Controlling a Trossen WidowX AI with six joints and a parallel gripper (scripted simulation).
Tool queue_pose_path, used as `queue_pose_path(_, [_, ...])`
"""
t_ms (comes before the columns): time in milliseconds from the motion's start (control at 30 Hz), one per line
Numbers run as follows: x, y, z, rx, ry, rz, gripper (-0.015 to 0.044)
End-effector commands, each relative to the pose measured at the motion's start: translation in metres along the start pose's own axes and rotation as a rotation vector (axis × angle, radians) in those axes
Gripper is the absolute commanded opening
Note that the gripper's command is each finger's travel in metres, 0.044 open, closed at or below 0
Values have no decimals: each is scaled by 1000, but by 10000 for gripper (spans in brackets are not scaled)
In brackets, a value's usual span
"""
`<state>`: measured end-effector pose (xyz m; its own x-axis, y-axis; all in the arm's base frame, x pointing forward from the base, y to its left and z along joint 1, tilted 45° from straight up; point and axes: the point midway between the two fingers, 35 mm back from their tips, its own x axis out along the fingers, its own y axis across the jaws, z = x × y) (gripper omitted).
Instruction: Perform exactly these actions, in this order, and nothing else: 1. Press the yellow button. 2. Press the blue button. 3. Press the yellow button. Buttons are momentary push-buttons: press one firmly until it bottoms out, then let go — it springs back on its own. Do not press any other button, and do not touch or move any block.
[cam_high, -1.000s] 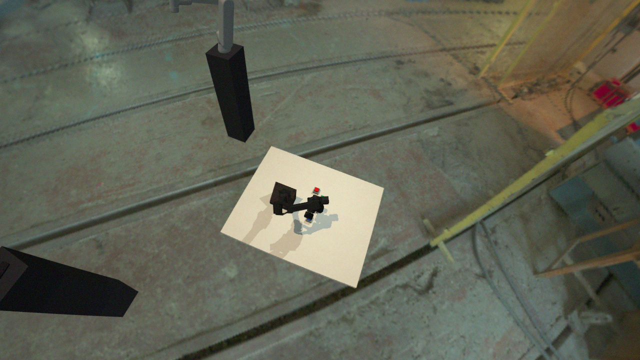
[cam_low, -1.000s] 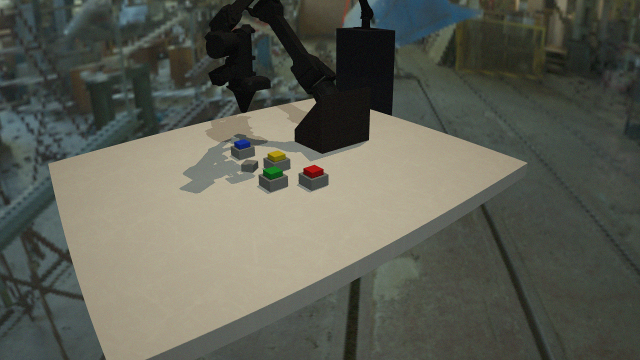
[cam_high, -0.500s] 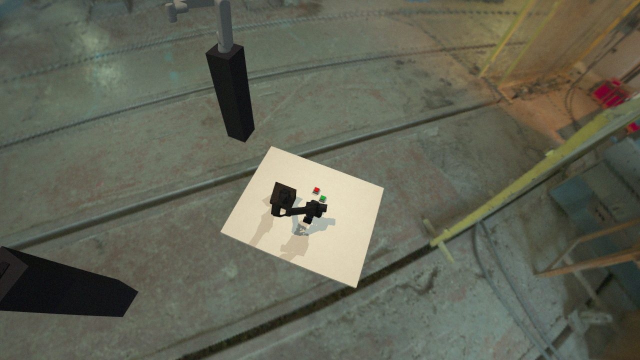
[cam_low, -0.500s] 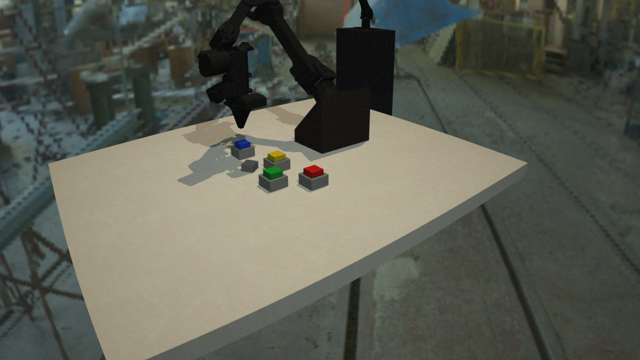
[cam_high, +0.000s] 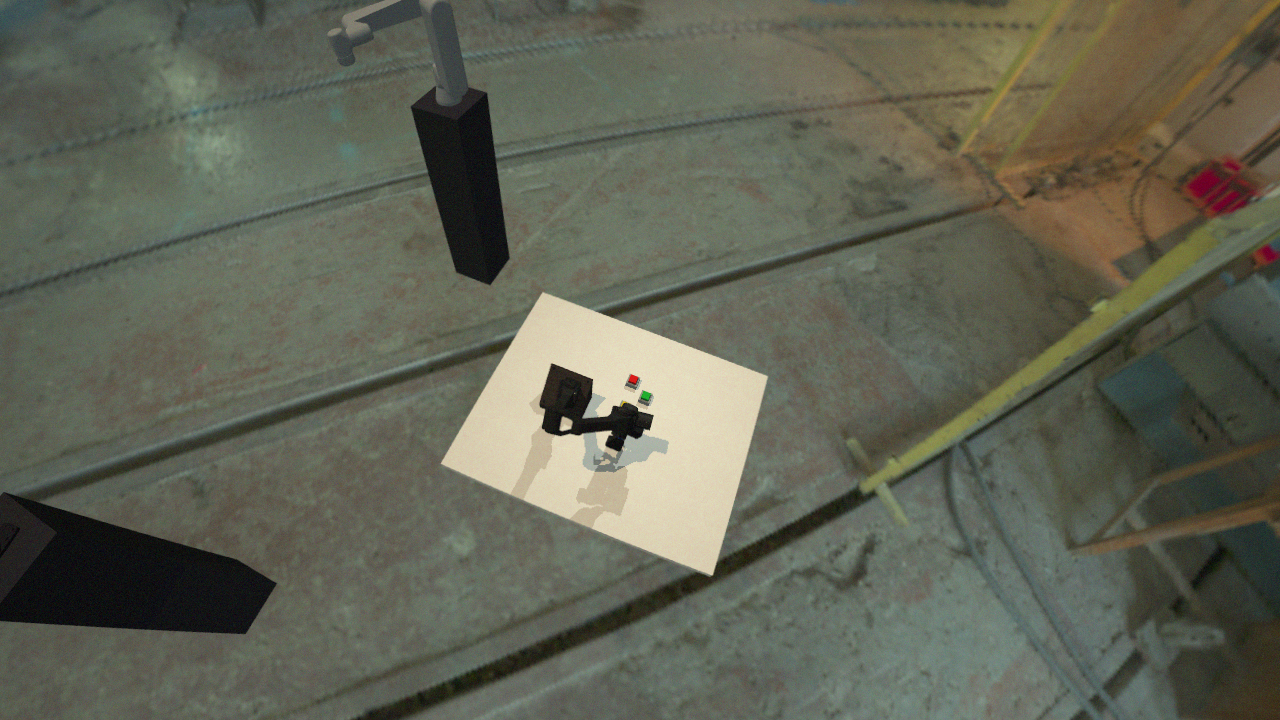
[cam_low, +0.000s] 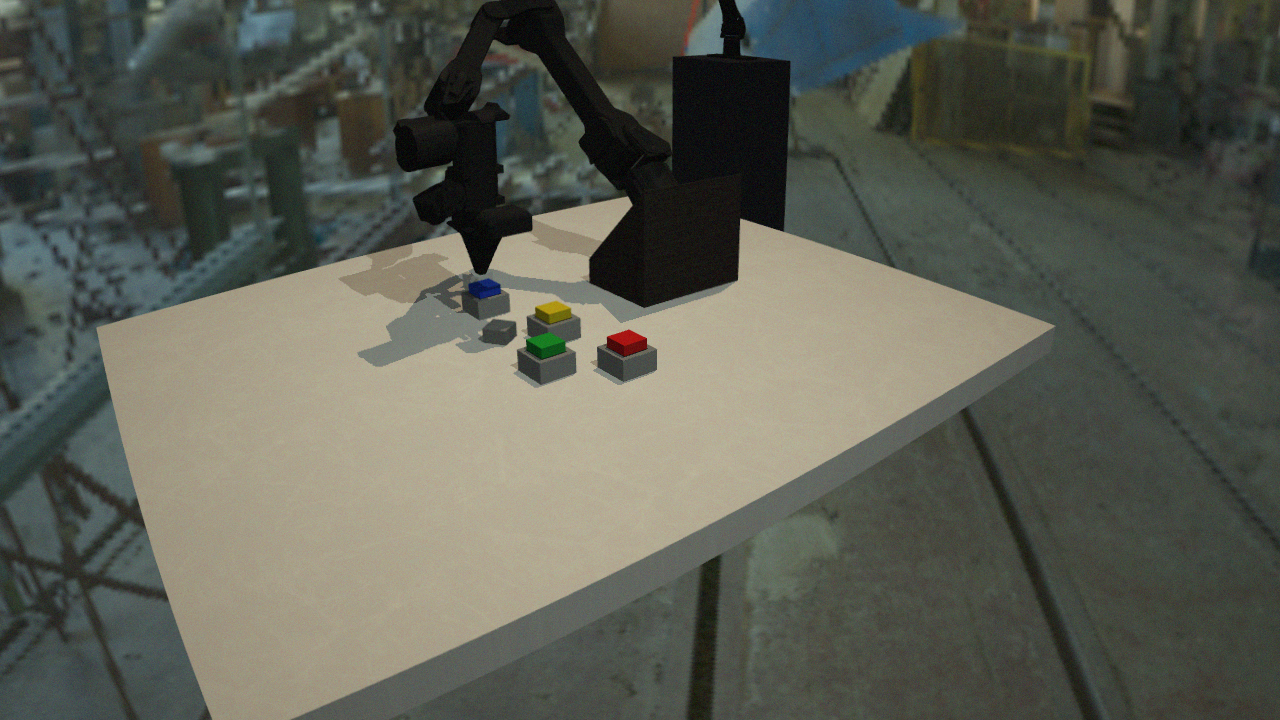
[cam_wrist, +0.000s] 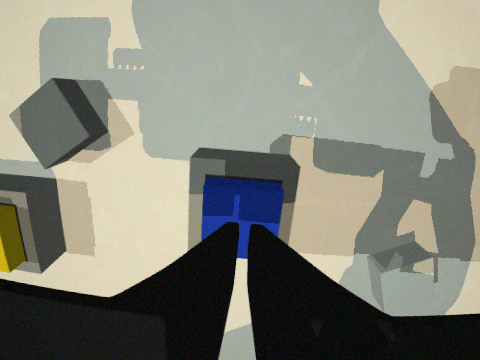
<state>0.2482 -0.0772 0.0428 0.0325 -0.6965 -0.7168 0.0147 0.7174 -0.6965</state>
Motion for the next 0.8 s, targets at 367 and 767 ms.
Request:
queue_pose_path(367, [24,1,-4,-13,10,-7,20])
queue_pose_path(767, [24,1,-4,-13,10,-7,20])
